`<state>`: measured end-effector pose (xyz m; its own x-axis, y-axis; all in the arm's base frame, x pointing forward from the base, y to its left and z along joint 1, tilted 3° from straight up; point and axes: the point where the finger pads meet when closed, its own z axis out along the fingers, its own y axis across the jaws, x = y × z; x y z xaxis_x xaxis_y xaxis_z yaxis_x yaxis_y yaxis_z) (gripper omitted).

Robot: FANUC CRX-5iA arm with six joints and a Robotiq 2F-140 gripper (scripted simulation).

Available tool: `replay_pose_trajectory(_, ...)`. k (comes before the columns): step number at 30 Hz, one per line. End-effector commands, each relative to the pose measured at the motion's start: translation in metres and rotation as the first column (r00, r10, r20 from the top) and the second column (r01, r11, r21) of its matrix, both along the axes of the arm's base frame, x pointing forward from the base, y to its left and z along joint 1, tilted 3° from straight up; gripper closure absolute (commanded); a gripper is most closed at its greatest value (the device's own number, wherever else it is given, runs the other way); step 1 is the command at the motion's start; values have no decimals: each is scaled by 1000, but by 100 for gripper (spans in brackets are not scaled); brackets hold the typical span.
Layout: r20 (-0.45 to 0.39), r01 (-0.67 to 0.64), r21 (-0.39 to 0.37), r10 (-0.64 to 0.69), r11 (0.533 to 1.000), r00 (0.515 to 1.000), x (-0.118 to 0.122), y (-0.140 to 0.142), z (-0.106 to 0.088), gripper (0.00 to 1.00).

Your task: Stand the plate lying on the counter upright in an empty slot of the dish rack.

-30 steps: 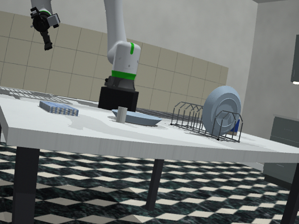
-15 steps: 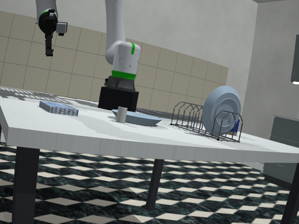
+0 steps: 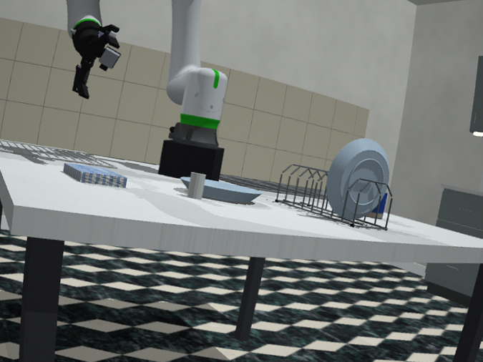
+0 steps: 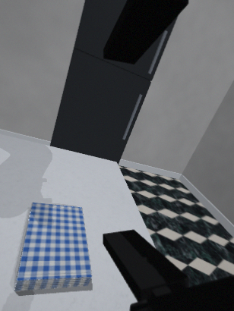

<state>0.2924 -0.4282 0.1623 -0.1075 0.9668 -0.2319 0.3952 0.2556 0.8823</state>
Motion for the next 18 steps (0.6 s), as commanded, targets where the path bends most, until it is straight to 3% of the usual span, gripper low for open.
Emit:
replay_pose_trajectory(1, -17, -76, -134, 75, 988, 997, 6, 13, -5, 0)
replay_pose_trajectory(8, -58, -188, -299, 179, 936, 982, 13, 32, -13, 0)
replay_pose_trajectory(15, -115, -303, -458, 282, 836, 952, 19, 53, -21, 0)
replay_pose_trajectory(17, -115, -303, -458, 282, 836, 952, 19, 53, -21, 0)
replay_pose_trajectory(18, -143, -348, -518, 322, 781, 936, 21, 61, -24, 0)
